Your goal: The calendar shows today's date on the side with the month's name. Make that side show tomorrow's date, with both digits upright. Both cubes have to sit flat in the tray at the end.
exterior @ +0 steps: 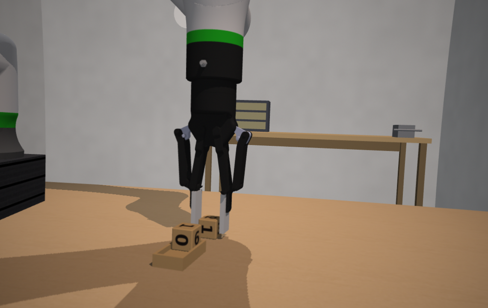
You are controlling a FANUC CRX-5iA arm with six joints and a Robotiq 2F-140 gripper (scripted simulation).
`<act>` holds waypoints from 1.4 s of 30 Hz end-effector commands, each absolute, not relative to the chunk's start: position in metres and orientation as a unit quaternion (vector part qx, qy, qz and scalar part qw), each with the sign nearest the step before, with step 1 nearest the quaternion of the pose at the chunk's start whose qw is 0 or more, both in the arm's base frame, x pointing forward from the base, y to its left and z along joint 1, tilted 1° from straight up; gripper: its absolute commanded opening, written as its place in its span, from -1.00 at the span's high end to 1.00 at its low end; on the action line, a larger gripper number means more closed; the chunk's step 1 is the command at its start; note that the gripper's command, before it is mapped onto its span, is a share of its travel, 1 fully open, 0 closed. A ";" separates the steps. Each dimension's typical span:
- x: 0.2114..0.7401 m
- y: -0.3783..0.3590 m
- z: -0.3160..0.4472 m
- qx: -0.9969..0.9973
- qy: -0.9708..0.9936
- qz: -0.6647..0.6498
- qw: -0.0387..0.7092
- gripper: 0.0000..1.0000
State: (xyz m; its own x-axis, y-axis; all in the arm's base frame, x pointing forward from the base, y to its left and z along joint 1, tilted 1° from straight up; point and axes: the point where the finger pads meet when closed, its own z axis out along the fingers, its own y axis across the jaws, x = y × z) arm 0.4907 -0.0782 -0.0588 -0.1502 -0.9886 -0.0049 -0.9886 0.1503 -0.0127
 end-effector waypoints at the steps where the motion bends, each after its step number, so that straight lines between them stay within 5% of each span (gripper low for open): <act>1: 0.491 -0.078 -0.059 -0.652 0.758 -0.003 0.006 0.28; 4: 0.491 -0.078 -0.059 -0.652 0.758 -0.003 0.006 0.28; 5: 0.491 -0.078 -0.059 -0.652 0.758 -0.003 0.006 0.49; 42: 0.491 -0.078 -0.058 -0.652 0.758 -0.003 0.006 0.49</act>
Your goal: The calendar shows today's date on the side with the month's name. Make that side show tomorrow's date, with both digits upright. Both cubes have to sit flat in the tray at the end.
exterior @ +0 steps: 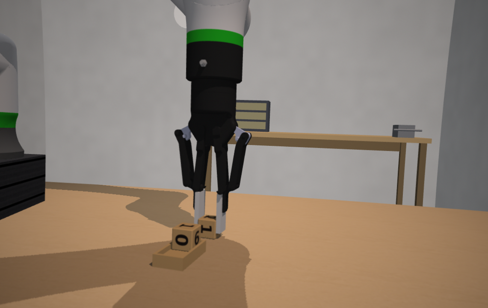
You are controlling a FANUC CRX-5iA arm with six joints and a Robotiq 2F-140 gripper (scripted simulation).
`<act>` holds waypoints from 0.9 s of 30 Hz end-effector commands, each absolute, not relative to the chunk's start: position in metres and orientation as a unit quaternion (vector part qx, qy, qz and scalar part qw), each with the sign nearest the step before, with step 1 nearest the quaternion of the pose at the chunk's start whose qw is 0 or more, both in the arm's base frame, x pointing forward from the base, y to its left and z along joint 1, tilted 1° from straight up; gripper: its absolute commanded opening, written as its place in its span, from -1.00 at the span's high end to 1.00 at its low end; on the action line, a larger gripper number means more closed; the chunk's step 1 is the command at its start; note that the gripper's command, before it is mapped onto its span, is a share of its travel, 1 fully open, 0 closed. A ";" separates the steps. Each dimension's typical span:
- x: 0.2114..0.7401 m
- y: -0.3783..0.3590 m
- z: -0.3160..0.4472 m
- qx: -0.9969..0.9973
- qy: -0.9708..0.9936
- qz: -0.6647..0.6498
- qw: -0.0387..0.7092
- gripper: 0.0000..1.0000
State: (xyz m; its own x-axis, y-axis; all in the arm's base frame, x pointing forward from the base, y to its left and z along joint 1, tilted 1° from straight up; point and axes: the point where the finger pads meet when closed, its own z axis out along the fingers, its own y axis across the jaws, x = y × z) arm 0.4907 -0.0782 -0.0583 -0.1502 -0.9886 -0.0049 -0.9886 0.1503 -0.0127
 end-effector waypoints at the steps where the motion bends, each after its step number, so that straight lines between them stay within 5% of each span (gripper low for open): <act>1: 0.491 -0.078 -0.057 -0.652 0.758 -0.003 0.006 0.49; 27: 0.490 -0.079 0.041 -0.652 0.758 -0.003 0.006 0.49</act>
State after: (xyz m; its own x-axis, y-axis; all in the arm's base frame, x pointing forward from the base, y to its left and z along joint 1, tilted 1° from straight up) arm 0.4894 -0.0785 0.0412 -0.1502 -0.9886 -0.0049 -0.9886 0.1503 -0.0127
